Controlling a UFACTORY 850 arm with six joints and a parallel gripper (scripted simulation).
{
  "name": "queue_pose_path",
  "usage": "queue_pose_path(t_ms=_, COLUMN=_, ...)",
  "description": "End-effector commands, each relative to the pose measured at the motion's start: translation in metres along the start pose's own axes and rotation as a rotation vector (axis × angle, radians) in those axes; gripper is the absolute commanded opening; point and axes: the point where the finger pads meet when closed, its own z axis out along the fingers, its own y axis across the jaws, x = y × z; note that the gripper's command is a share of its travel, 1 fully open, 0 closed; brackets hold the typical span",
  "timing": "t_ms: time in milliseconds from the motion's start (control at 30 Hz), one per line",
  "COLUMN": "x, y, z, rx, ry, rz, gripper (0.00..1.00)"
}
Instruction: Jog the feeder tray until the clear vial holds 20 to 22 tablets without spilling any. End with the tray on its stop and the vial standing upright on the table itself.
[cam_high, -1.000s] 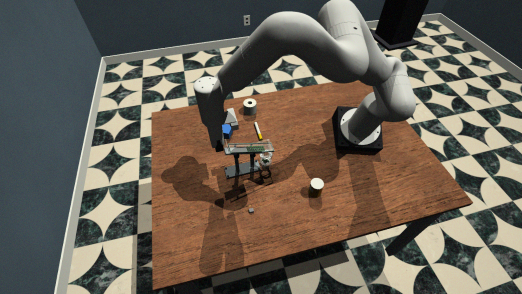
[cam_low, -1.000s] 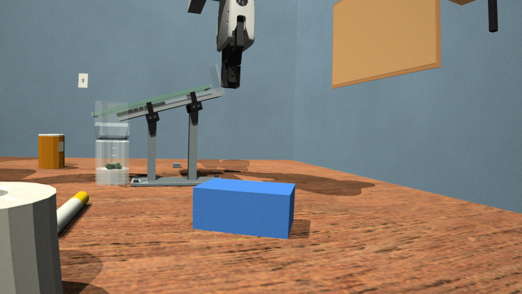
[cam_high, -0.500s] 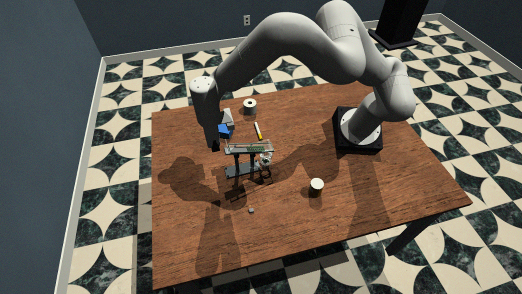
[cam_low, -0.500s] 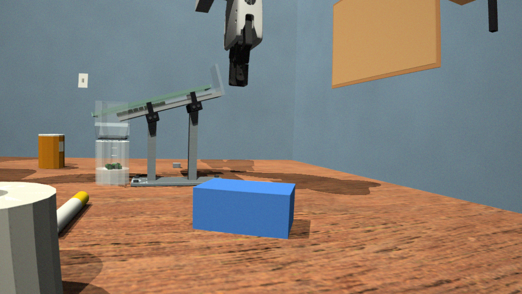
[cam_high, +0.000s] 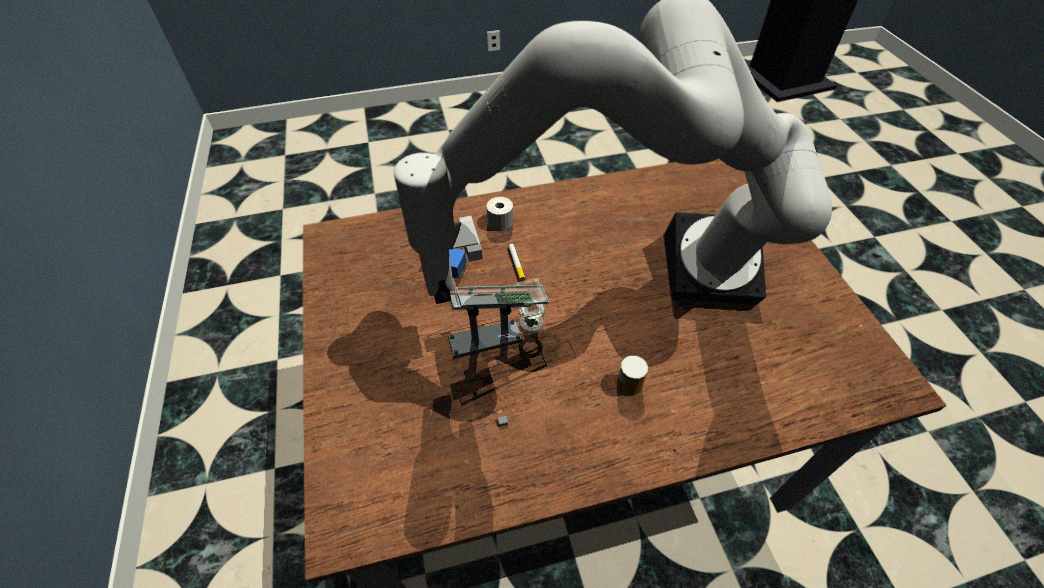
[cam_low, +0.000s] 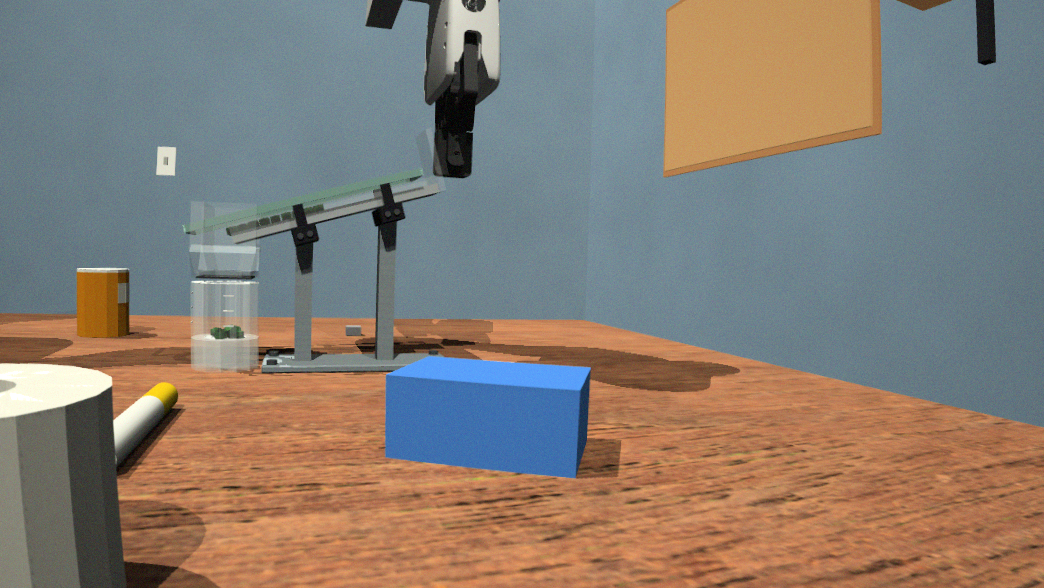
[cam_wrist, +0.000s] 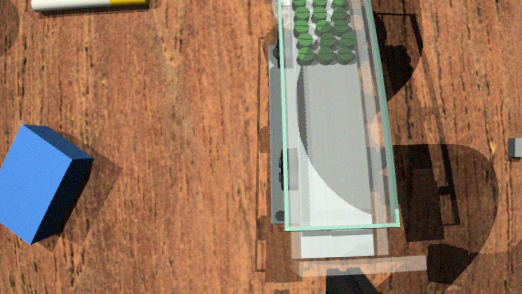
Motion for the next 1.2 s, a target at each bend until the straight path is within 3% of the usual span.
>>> queue_pose_path(t_ms=0, x=0.007, y=0.0, z=0.002, rx=-0.003, ry=0.003, rz=0.0, gripper=0.0)
queue_pose_path(t_ms=233, x=-0.024, y=0.0, z=-0.007, rx=-0.003, ry=0.003, rz=0.0, gripper=0.0)
queue_pose_path(t_ms=1167, x=-0.024, y=0.0, z=-0.007, rx=-0.003, ry=0.003, rz=0.0, gripper=0.0)
